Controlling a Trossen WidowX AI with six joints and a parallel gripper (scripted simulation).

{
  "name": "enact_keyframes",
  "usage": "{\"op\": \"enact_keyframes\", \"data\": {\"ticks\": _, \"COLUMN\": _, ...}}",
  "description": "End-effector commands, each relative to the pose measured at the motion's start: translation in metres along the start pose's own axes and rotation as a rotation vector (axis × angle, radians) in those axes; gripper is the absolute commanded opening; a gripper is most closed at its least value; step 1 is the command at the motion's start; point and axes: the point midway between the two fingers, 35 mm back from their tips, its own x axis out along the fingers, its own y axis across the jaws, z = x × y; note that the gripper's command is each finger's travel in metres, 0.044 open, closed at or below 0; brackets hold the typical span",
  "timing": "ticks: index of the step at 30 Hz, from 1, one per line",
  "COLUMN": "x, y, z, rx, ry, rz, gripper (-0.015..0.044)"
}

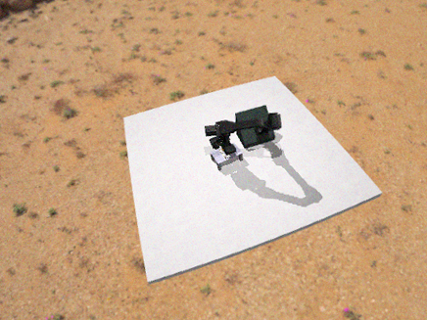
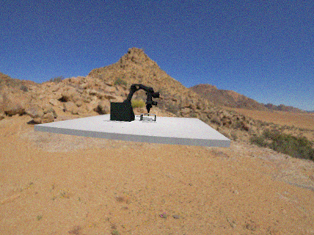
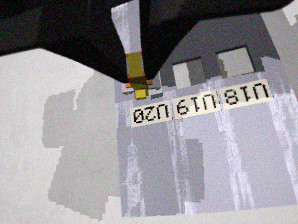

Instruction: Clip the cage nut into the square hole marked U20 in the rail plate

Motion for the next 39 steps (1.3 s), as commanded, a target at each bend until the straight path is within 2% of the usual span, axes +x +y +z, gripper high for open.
{"op": "enact_keyframes", "data": {"ticks": 1, "x": -0.0003, "y": 0.0000, "z": 0.0003, "rx": 0.004, "ry": -0.002, "rz": -0.012, "gripper": 0.0023}}
{"op": "enact_keyframes", "data": {"ticks": 39, "x": 0.0001, "y": 0.0022, "z": 0.0004, "rx": 0.004, "ry": -0.002, "rz": -0.061, "gripper": 0.0023}}
